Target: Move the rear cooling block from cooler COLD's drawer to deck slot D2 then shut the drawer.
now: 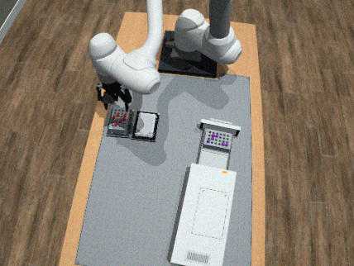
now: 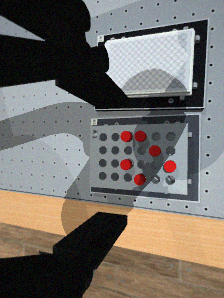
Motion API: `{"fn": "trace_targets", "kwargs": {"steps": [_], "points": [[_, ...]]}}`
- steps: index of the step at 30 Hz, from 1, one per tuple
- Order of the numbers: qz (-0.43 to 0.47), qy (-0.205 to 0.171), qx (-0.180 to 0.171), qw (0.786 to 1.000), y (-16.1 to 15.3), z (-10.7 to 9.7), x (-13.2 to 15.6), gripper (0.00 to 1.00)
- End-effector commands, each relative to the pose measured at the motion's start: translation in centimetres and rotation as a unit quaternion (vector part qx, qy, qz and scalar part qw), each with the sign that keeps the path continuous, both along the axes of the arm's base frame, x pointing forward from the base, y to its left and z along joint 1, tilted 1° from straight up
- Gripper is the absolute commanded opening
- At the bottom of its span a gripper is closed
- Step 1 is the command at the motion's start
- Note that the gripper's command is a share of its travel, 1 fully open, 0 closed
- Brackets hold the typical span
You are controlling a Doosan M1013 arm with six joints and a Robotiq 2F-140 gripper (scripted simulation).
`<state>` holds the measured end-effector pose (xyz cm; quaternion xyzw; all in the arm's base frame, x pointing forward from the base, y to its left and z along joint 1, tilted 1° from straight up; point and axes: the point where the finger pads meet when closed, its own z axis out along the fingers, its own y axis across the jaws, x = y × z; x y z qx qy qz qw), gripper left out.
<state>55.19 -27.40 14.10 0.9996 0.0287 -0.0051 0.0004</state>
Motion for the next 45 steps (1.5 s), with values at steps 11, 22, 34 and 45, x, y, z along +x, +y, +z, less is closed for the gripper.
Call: {"fn": "trace_targets", "kwargs": {"steps": [11,22,34,45], "points": [[0.027,-0.001,0.0,1.0,0.8,1.1,-0.1,0.1],[0.172,-0.001,0.002,0.985,5.1,1.0,-1.1,0.1],[0.302,0.0,0.003,0.953,9.0,0.9,-1.9,0.1],[0.414,0.0,0.004,0.91,12.5,0.8,-2.7,0.1]]}}
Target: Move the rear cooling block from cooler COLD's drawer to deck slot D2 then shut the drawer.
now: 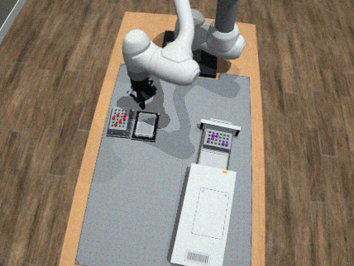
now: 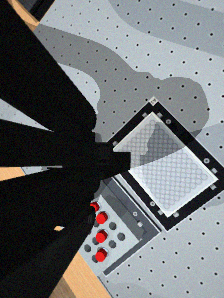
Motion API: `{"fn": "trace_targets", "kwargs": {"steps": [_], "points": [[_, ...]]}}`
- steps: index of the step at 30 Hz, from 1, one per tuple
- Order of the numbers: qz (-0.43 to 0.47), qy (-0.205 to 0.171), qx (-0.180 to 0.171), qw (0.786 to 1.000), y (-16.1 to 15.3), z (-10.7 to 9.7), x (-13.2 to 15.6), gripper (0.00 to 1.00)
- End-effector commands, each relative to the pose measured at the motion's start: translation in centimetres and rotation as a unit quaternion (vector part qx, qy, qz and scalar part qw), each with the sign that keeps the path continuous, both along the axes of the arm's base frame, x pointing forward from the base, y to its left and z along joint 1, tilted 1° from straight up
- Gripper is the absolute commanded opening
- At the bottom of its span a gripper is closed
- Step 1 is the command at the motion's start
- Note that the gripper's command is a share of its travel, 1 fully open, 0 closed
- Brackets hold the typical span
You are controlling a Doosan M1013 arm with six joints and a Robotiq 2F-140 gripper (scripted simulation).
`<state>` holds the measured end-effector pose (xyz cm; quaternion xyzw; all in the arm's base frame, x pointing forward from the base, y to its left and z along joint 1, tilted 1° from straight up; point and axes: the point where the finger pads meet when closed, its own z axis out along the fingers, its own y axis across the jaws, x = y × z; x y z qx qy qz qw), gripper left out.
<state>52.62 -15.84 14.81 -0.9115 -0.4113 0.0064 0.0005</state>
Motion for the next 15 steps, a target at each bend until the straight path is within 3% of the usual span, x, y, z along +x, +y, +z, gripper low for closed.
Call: {"fn": "trace_targets", "kwargs": {"steps": [1,15], "points": [[0.045,-0.001,0.002,0.999,1.3,0.0,-0.2,0.1],[0.203,-0.001,0.004,0.979,6.0,-0.1,-1.3,0.1]]}}
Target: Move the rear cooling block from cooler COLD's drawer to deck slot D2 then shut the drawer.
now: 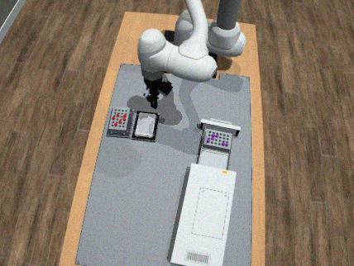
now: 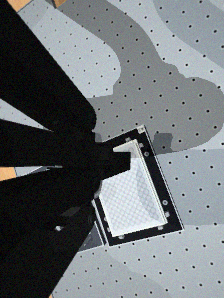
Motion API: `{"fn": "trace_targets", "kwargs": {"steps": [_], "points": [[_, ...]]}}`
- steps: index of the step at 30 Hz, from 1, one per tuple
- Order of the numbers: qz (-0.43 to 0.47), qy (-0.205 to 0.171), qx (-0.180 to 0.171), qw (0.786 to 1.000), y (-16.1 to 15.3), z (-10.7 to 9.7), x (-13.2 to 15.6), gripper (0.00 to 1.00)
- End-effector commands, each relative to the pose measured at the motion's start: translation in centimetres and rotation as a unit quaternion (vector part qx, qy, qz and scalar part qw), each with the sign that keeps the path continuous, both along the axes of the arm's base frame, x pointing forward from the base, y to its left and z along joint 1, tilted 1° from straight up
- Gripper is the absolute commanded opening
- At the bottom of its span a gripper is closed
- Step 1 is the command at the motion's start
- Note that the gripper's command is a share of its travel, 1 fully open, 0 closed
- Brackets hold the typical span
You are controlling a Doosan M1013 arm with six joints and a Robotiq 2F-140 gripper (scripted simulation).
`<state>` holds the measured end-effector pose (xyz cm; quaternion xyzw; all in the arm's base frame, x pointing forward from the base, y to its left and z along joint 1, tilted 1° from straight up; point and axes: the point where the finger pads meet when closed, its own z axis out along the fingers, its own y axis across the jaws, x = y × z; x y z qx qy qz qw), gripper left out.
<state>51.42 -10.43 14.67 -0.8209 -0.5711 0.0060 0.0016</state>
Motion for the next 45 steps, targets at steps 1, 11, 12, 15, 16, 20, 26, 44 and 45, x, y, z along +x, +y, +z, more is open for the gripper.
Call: {"fn": "trace_targets", "kwargs": {"steps": [1,11,12,15,16,20,26,44,45], "points": [[0.034,-0.001,0.002,0.999,1.0,0.1,-0.1,0.1],[0.14,-0.001,0.003,0.99,4.9,-0.1,-1.0,0.1],[0.14,-0.001,0.003,0.99,5.3,-0.1,-1.1,0.1],[0.14,-0.001,0.003,0.99,6.5,-0.1,-1.4,0.1],[0.14,-0.001,0.003,0.99,6.5,-0.1,-1.4,0.1],[0.14,-0.001,0.003,0.99,7.6,-0.1,-1.6,0.1],[0.14,-0.001,0.003,0.99,10.0,-0.2,-2.1,0.1],[0.14,-0.001,0.003,0.99,16.2,-0.4,-3.5,0.1],[0.14,-0.001,0.003,0.99,16.6,-0.4,-3.6,0.1]]}}
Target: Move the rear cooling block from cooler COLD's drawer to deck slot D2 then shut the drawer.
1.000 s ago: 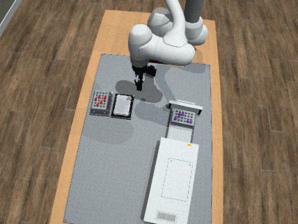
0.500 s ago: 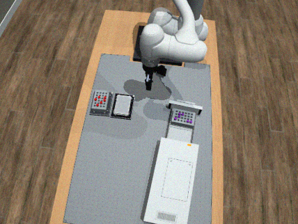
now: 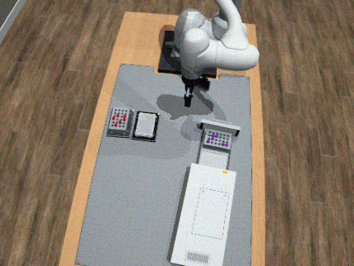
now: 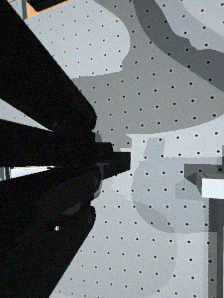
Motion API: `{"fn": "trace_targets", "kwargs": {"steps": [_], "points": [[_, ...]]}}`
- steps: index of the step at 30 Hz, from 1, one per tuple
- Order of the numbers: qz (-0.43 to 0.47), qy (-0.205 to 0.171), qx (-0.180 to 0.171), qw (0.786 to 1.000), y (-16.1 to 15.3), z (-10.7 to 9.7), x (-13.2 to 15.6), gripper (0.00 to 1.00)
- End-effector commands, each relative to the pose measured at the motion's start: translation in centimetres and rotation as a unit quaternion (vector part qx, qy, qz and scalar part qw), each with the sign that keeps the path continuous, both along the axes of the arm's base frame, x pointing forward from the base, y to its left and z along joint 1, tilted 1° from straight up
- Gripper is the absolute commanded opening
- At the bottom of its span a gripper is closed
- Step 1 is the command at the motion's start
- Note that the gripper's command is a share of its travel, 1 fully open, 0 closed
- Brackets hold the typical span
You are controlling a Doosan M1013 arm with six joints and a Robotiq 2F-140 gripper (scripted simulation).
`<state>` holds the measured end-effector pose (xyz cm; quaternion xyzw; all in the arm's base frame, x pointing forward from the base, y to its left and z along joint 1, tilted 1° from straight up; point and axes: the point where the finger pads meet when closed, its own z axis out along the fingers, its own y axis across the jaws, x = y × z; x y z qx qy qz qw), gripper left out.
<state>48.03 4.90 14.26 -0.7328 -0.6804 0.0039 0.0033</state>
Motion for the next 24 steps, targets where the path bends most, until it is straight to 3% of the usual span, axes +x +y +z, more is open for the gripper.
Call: {"fn": "trace_targets", "kwargs": {"steps": [1,24], "points": [[0.0,-0.001,0.0,1.0,1.7,0.0,-0.3,0.1],[0.0,-0.001,0.0,1.0,9.1,-0.2,-1.9,0.1]]}}
